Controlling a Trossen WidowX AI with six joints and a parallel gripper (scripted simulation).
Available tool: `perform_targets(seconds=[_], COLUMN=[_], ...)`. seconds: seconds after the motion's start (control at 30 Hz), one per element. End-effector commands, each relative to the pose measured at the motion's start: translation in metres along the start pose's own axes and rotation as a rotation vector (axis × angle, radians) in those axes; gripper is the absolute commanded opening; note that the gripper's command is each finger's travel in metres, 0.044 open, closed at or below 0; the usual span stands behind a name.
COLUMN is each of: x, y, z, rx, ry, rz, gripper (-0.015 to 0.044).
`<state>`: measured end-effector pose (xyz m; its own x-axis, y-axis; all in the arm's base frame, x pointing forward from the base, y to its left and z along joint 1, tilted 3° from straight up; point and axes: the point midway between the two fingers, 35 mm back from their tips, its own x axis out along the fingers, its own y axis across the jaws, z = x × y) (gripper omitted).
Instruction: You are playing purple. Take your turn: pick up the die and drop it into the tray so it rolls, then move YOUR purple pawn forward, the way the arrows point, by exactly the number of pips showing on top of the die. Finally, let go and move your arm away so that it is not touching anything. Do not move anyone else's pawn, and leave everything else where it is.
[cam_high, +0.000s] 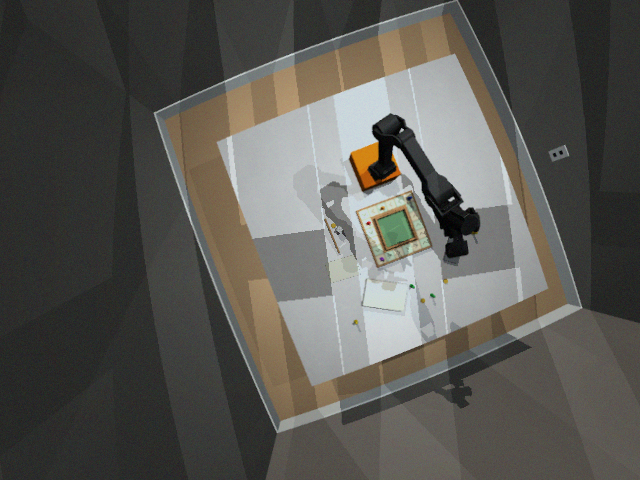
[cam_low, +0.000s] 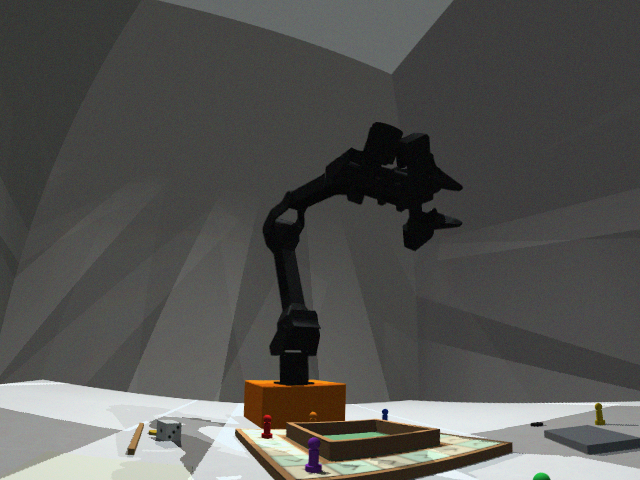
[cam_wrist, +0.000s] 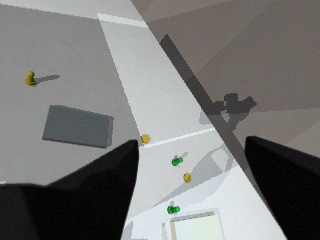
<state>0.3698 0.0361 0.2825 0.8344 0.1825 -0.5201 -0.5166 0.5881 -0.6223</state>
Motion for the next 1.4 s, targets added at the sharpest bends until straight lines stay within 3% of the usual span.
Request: perform_targets(seconds=[0.0, 0.37, 0.83, 0.97, 1.37], x=[0.013, -0.005, -0.101, -0.125, -0.12], y=[-0.01, -0.015, 0.065, 0.093, 0.103], z=[-0.075, -0.248, -0.426, -0.448, -0.451], rx=[0.015, 0.146, 0.462, 0.545, 0.546], ry=[0.195, 0.592, 0.914, 0.941, 0.941], rz=[0.011, 0.103, 0.356, 0.418, 0.419], gripper=[0.0275, 0.0275, 0.0275, 0.0275, 0.0275])
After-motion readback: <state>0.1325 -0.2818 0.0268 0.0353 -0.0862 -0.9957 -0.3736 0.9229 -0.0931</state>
